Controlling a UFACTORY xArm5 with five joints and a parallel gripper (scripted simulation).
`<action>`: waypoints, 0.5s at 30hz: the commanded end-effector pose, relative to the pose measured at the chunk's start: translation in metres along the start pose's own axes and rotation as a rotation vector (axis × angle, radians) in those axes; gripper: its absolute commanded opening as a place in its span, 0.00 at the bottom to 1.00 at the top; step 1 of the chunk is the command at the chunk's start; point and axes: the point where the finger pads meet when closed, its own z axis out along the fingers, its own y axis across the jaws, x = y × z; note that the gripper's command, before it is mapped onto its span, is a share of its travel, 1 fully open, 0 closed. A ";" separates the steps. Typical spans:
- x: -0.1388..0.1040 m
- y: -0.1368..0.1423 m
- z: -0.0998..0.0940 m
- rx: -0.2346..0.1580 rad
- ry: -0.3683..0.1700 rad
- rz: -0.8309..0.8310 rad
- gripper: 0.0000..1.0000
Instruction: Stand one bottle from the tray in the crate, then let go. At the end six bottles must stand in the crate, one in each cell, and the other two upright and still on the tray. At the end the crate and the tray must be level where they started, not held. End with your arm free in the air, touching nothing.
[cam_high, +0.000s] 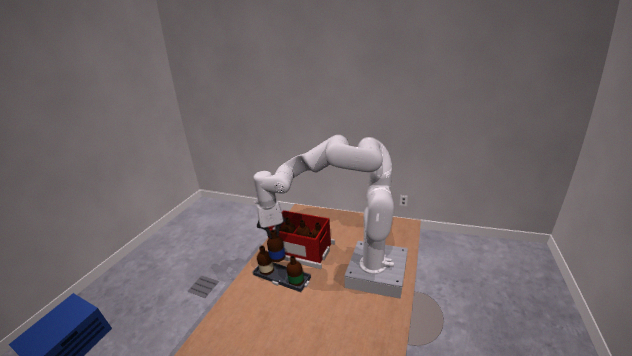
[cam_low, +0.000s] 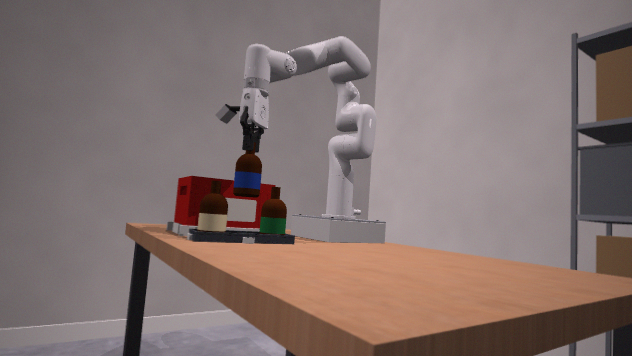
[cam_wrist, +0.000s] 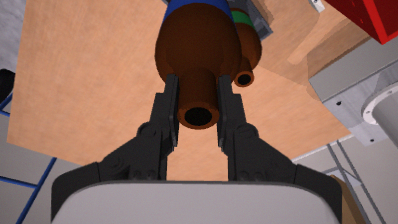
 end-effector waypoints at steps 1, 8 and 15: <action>0.000 -0.001 -0.002 0.004 0.002 0.000 0.00; 0.000 -0.001 -0.003 0.004 0.002 0.000 0.00; 0.000 -0.001 -0.008 0.004 0.002 0.000 0.00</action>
